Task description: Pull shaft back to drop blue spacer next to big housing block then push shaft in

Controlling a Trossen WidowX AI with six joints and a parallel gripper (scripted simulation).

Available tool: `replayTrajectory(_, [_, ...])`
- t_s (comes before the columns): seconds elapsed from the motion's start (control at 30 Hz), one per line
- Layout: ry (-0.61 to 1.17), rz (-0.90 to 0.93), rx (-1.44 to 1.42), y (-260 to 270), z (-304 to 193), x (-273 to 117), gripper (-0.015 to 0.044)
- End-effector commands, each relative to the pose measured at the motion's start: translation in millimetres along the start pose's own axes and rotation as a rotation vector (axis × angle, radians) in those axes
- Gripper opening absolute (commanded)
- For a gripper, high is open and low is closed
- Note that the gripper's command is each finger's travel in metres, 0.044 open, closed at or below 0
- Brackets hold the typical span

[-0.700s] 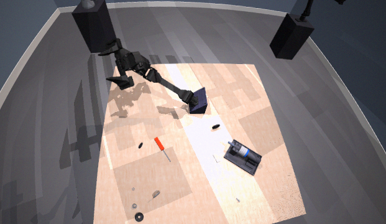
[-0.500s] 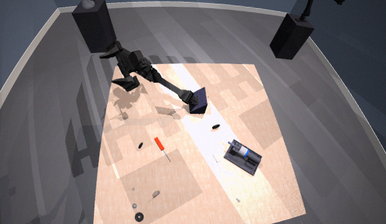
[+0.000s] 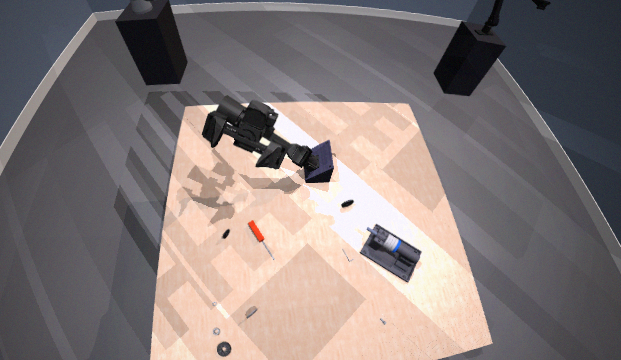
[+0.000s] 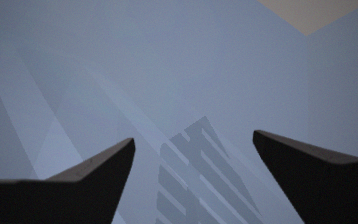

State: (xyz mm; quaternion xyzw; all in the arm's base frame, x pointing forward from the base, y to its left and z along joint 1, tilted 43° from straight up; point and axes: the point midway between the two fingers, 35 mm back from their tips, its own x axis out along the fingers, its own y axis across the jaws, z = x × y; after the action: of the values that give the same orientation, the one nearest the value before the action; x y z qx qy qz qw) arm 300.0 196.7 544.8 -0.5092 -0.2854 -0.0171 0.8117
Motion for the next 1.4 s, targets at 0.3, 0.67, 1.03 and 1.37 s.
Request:
replayTrajectory(0.3, [0.162,0.272,0.701,152.6,-37.4,1.0,0.0440])
replayTrajectory(0.67, [0.406,0.372,1.181,245.2,-71.1,-22.9,0.0440])
replayTrajectory(1.03, [0.743,0.360,1.637,327.6,-107.2,-66.6,0.0440])
replayTrajectory(1.37, [1.112,0.206,2.008,389.8,-141.7,-121.3,0.0440])
